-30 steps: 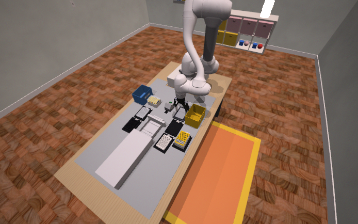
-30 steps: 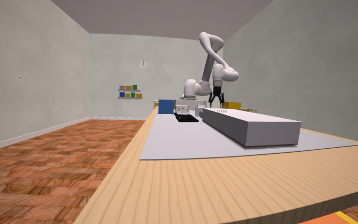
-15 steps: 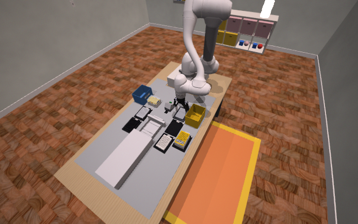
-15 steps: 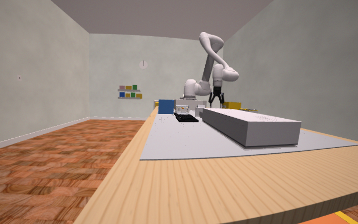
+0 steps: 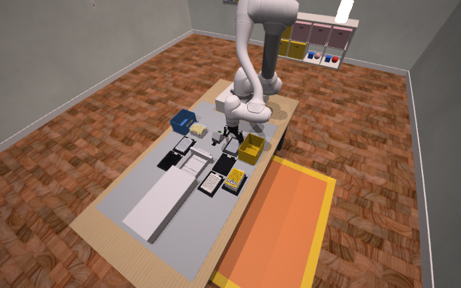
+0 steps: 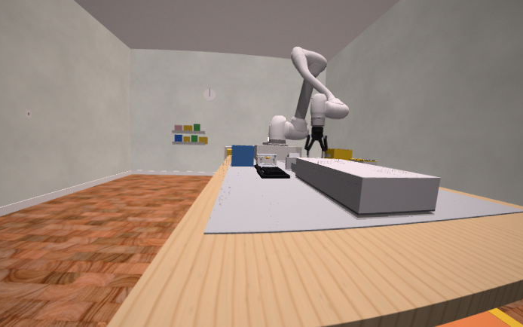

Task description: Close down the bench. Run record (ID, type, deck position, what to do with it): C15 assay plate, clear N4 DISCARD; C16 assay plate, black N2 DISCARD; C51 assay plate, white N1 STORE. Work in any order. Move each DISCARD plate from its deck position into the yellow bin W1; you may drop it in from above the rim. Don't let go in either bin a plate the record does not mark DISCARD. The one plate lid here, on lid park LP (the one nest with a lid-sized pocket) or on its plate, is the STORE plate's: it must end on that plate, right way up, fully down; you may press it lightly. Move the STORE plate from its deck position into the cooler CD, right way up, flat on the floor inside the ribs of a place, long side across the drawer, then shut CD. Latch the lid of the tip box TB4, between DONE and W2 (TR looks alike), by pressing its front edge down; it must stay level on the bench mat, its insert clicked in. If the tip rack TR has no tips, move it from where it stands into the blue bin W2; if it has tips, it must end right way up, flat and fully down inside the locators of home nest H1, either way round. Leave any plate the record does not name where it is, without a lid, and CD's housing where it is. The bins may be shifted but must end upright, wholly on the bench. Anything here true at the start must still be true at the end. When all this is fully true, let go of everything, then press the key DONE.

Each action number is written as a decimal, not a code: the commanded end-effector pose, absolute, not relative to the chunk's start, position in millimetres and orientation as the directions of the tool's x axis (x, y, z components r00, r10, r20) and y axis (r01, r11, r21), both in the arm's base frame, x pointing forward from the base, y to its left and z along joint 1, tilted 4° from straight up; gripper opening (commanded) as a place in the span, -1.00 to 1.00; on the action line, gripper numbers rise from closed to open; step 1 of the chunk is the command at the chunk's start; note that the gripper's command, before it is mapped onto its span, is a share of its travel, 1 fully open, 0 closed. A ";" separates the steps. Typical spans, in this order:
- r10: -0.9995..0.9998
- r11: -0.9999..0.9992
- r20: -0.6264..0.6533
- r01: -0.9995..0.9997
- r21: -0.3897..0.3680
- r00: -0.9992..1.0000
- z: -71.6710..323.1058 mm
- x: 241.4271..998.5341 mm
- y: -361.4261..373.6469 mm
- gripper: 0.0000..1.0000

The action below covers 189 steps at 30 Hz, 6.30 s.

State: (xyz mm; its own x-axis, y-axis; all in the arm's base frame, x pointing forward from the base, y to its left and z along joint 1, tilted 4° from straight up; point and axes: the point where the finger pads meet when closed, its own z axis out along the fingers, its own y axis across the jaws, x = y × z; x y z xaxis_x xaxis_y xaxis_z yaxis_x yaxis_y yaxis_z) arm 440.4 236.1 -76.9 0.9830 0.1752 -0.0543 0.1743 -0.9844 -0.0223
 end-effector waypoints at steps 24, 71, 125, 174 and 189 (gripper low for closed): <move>0.179 -0.984 -0.057 0.178 -0.023 0.982 -78.9 437.4 237.5 0.33; 0.179 -0.984 -0.057 0.178 -0.023 0.982 -98.9 436.2 237.7 0.33; 0.179 -0.984 -0.057 0.178 -0.023 0.982 -98.9 436.2 237.7 0.33; 0.179 -0.984 -0.057 0.178 -0.023 0.982 -98.9 436.2 237.7 -1.00; 0.179 -0.984 -0.057 0.178 -0.023 0.982 -98.9 436.2 237.7 -1.00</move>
State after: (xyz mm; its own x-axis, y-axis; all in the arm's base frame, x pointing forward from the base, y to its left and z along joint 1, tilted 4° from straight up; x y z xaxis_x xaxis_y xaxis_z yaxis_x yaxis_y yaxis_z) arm 439.0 237.1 -96.9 0.9832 0.1742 -0.0543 0.1731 -0.9846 -0.0236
